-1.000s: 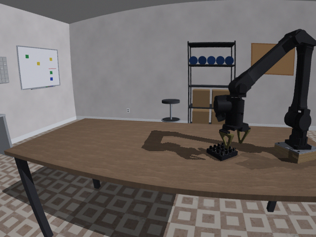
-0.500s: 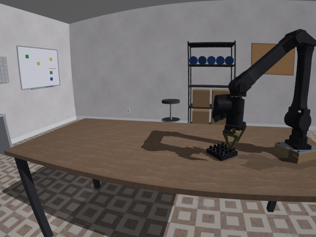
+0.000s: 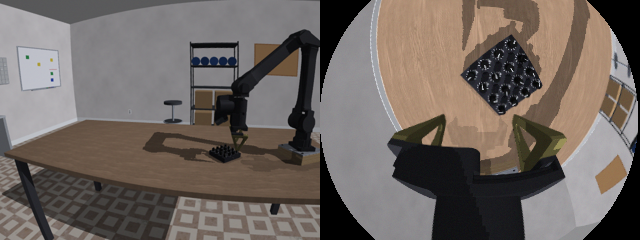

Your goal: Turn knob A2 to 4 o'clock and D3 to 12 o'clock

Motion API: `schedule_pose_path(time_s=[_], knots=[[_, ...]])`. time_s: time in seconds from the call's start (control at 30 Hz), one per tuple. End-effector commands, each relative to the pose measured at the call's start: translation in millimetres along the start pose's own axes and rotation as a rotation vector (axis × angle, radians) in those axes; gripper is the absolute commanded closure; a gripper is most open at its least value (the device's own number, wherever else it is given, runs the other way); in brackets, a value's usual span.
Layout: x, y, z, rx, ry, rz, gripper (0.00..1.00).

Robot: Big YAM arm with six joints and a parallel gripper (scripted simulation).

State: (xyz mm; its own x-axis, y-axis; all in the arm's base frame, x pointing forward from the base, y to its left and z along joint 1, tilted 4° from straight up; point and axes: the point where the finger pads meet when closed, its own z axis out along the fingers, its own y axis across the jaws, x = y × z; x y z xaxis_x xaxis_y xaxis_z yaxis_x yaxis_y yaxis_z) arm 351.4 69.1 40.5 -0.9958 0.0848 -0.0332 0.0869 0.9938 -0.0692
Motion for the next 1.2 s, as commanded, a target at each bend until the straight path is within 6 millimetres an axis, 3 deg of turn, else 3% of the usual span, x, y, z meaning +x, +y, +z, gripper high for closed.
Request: schedule_pose_path(time_s=[0.0, 0.07, 1.17], knots=[[-27.0, -0.4, -25.6, -0.020, -0.061, -0.145, 0.00], [-27.0, -0.4, -25.6, -0.020, -0.061, -0.145, 0.00], [-29.4, -10.0, -32.0, 0.010, -0.067, -1.066, 0.00]])
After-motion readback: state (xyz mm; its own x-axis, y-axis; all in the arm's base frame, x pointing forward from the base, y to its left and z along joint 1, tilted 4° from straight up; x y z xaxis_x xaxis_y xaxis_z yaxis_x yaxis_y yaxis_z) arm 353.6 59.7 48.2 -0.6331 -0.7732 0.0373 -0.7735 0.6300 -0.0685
